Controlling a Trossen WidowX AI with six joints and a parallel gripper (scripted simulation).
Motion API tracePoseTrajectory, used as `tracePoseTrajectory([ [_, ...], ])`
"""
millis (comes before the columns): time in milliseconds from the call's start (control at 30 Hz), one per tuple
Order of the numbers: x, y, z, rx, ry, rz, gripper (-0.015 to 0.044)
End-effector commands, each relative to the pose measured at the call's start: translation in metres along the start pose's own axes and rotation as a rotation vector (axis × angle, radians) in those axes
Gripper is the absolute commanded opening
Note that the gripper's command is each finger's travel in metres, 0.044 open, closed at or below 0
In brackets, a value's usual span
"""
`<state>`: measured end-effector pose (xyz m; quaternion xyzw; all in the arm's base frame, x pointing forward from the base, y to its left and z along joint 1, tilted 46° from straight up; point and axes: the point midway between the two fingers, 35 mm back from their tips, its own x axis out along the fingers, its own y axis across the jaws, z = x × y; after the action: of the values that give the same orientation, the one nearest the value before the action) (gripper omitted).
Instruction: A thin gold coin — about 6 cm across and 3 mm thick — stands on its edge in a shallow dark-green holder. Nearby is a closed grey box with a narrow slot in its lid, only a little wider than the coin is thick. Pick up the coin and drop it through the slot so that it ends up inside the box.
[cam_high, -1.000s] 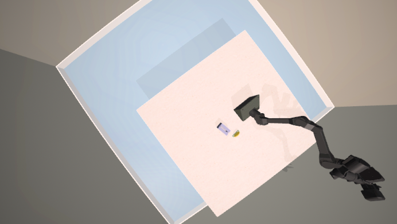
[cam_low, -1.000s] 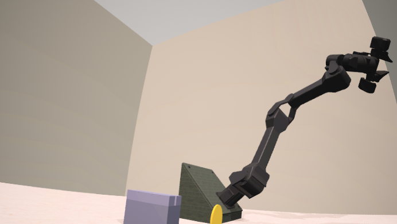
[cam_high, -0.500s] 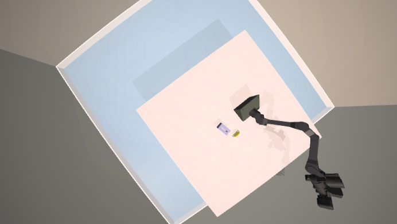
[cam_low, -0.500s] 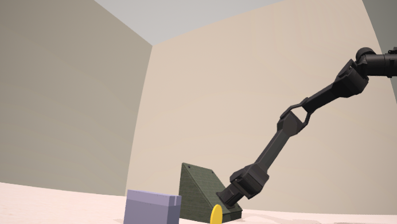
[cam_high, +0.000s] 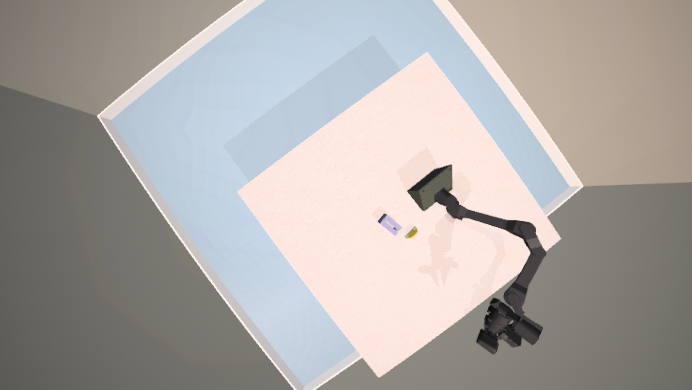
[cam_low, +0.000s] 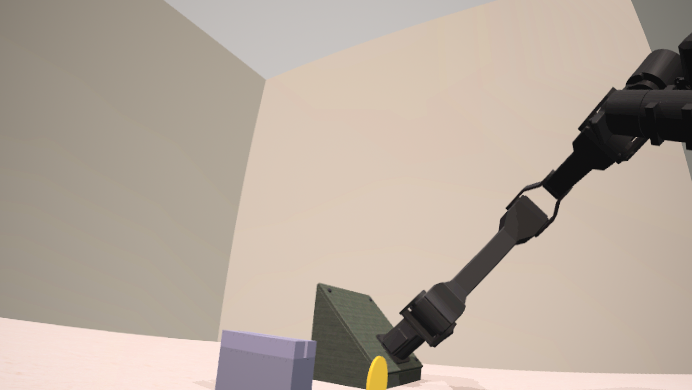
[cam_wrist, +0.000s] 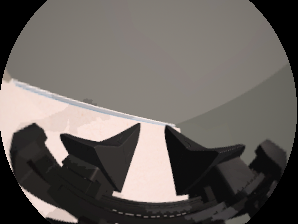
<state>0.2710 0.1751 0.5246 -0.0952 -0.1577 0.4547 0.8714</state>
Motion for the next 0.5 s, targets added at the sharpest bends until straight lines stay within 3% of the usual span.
tracePoseTrajectory([
  [0, -0.003, -0.016, -0.033, 0.019, 0.099, -0.046, 0.0161],
  [233, -0.020, -0.047, -0.128, 0.148, 0.373, -0.110, 0.0161],
  [467, -0.070, -0.062, -0.233, 0.370, 0.685, -0.153, 0.0161],
])
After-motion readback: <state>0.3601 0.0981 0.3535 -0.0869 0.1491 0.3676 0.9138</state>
